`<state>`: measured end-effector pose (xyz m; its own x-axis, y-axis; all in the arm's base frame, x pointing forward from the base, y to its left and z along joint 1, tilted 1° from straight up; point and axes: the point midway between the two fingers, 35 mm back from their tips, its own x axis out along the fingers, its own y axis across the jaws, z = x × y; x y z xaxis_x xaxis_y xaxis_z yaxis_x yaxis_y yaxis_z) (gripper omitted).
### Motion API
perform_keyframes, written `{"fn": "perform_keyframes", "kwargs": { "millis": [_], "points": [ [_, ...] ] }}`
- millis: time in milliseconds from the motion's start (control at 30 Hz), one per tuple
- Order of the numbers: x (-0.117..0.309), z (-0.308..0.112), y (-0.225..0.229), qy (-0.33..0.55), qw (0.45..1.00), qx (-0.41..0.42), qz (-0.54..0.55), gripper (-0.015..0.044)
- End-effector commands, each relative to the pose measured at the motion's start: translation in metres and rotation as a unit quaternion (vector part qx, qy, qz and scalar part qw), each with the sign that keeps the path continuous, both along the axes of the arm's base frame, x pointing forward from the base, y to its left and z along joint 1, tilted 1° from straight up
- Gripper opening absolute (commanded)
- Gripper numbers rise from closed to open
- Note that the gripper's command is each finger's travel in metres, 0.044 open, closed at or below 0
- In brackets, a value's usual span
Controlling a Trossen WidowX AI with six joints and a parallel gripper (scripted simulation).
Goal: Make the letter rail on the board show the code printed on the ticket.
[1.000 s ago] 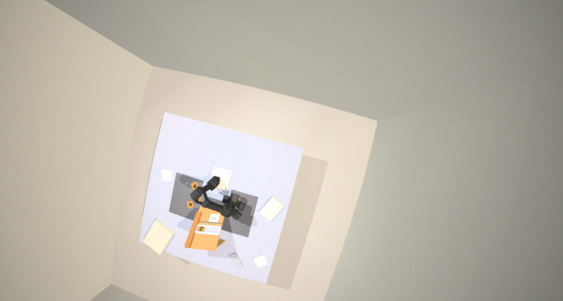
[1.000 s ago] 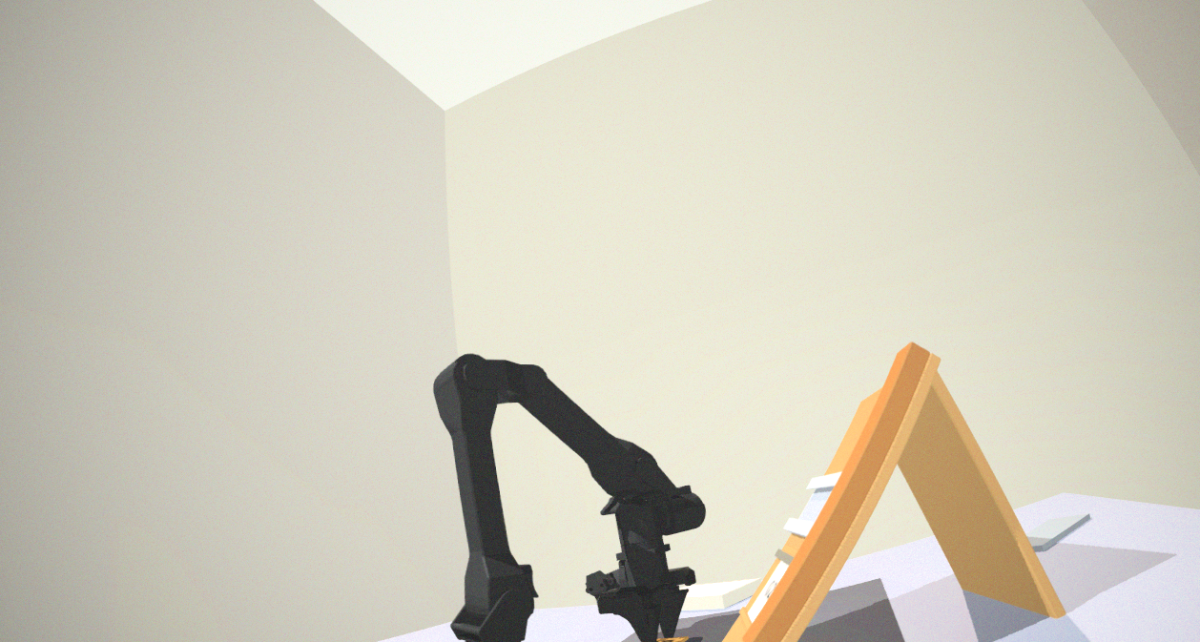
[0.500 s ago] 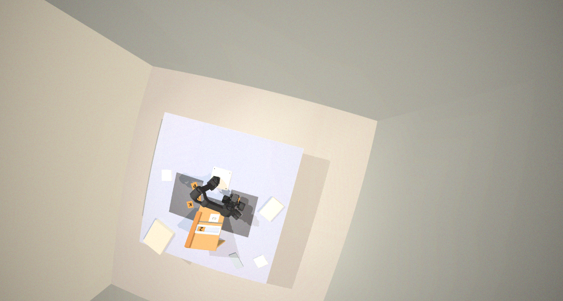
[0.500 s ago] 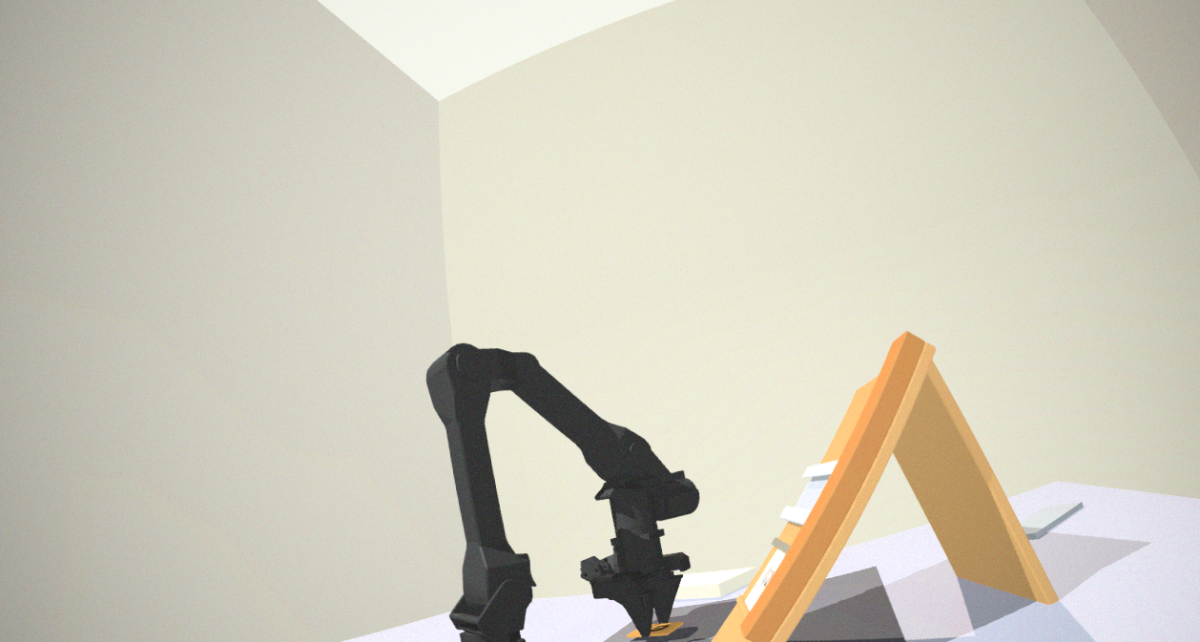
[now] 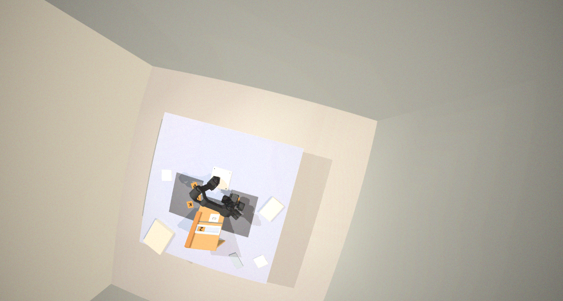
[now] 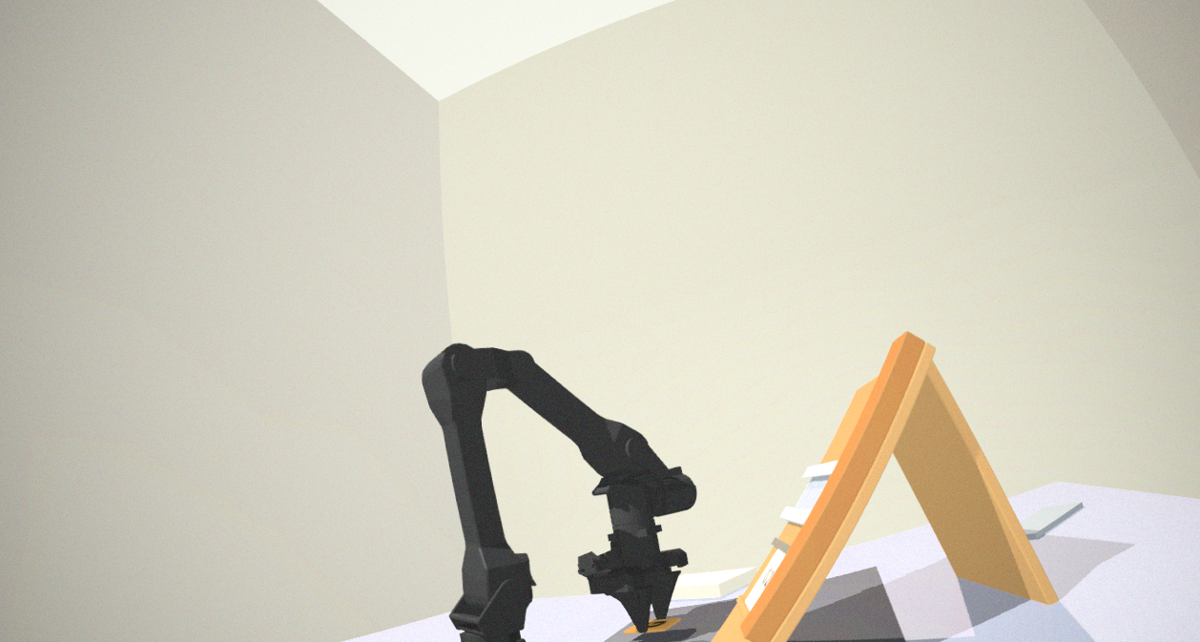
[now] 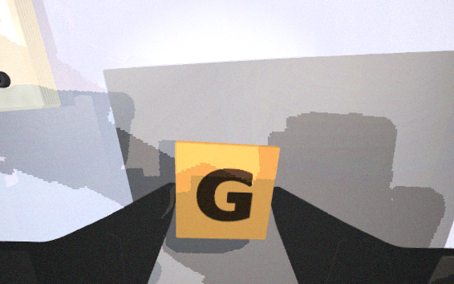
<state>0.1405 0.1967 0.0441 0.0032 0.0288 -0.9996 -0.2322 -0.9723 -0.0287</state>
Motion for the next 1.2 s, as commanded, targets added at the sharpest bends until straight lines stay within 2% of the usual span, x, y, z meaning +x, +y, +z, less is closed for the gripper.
{"fn": "perform_keyframes", "kwargs": {
  "millis": [0, 1067, 1167],
  "points": [
    [0.0, 0.003, 0.0, -0.003, 1.0, 0.0, -0.002, 0.0],
    [-0.003, 0.015, -0.002, 0.0, 1.0, 0.0, -0.002, 0.0],
    [0.002, 0.017, 0.0, -0.01, 0.999, 0.005, -0.038, 0.0]
  ]
}}
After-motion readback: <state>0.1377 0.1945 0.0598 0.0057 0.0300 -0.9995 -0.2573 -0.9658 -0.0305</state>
